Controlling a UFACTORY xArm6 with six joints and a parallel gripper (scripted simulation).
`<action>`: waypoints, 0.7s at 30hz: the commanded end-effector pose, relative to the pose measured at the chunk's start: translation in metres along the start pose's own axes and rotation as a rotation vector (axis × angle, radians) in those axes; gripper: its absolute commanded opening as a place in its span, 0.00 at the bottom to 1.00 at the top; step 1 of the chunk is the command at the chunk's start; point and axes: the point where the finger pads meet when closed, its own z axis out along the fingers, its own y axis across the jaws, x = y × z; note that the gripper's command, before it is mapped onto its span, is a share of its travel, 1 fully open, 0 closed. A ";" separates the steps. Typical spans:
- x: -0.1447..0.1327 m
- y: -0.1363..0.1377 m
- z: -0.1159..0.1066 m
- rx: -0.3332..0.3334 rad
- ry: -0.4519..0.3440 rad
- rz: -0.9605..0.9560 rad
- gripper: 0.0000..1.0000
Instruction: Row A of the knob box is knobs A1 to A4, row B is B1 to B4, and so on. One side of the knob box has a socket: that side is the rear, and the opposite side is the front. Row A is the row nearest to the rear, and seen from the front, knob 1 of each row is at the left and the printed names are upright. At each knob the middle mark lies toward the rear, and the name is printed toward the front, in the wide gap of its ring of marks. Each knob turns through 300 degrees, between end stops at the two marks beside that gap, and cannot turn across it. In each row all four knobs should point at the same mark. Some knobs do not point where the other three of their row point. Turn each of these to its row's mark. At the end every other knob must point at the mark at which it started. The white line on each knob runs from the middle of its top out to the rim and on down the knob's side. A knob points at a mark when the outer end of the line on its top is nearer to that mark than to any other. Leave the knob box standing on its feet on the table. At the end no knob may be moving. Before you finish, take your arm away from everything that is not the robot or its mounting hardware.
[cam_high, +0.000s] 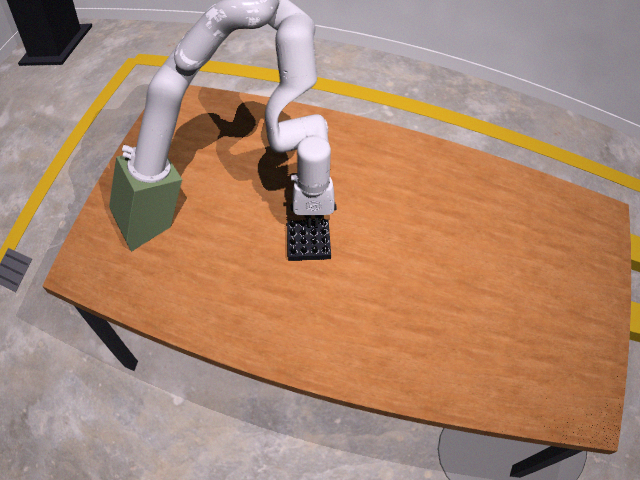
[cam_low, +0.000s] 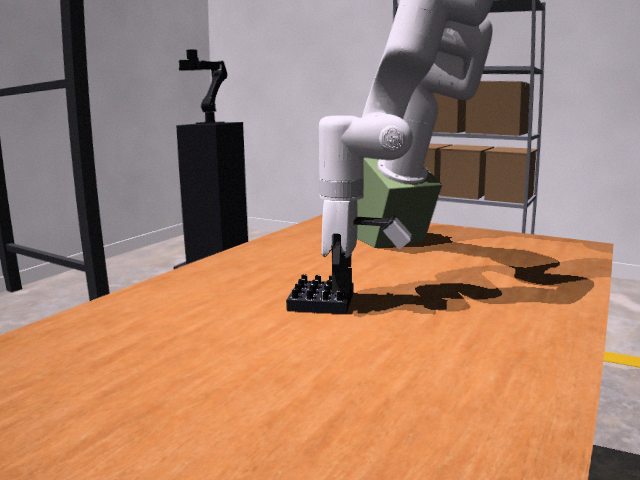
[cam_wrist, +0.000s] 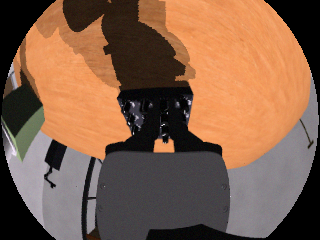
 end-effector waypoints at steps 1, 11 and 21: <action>0.000 0.001 -0.001 -0.003 -0.001 -0.013 0.08; 0.000 0.001 -0.001 -0.003 -0.001 -0.063 0.08; 0.000 0.001 -0.001 -0.003 -0.001 -0.157 0.08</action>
